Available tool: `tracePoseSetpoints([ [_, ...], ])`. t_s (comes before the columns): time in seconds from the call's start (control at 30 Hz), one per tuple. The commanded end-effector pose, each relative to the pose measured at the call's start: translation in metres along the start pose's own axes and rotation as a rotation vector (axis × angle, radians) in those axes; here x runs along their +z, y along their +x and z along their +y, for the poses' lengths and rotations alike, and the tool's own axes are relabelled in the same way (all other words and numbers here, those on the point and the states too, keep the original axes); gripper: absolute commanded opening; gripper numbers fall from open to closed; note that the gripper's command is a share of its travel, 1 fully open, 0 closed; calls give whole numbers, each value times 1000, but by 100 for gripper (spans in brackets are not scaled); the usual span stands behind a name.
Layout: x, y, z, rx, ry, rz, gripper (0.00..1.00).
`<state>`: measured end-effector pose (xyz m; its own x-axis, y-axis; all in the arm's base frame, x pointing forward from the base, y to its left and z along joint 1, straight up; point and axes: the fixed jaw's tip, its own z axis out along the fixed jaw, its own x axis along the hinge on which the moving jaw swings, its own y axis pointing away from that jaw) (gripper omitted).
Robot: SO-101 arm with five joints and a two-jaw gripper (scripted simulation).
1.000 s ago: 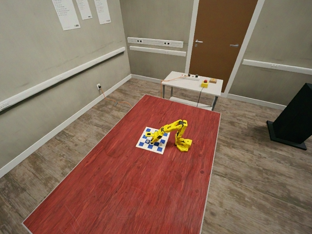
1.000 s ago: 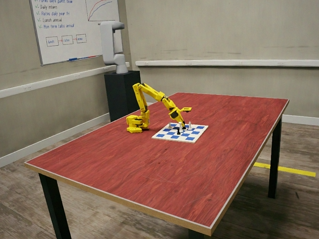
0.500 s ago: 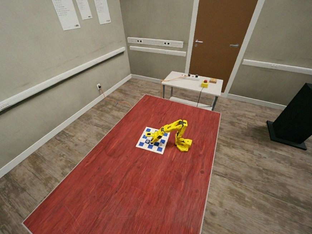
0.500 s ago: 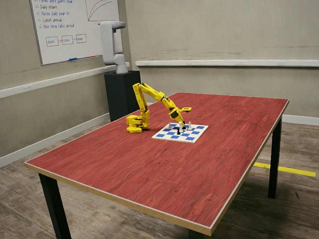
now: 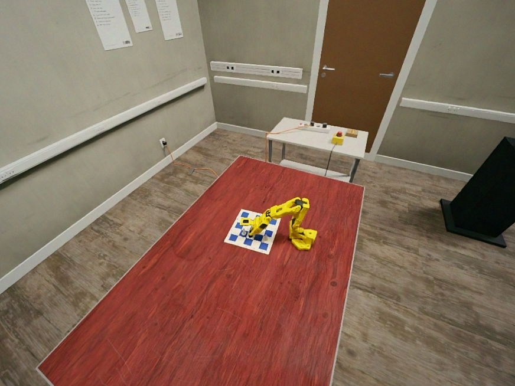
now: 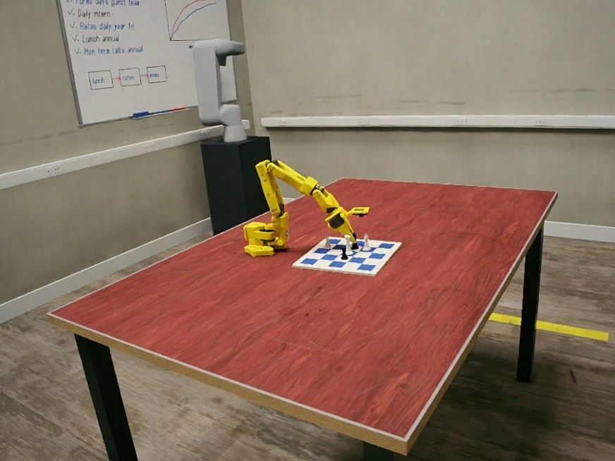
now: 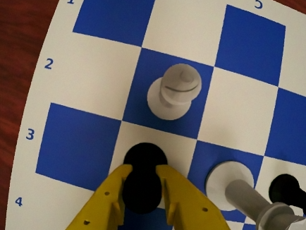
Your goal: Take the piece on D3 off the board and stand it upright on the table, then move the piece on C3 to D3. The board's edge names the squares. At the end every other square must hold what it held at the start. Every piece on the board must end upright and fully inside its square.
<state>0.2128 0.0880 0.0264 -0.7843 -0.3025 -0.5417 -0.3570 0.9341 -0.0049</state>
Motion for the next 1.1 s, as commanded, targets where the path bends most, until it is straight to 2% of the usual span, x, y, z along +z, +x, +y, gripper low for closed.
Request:
tracePoseSetpoints([
  [0.0,2,7,-2,9,3,26,0],
  [1.07,-1,5,-2,9,5,26,0],
])
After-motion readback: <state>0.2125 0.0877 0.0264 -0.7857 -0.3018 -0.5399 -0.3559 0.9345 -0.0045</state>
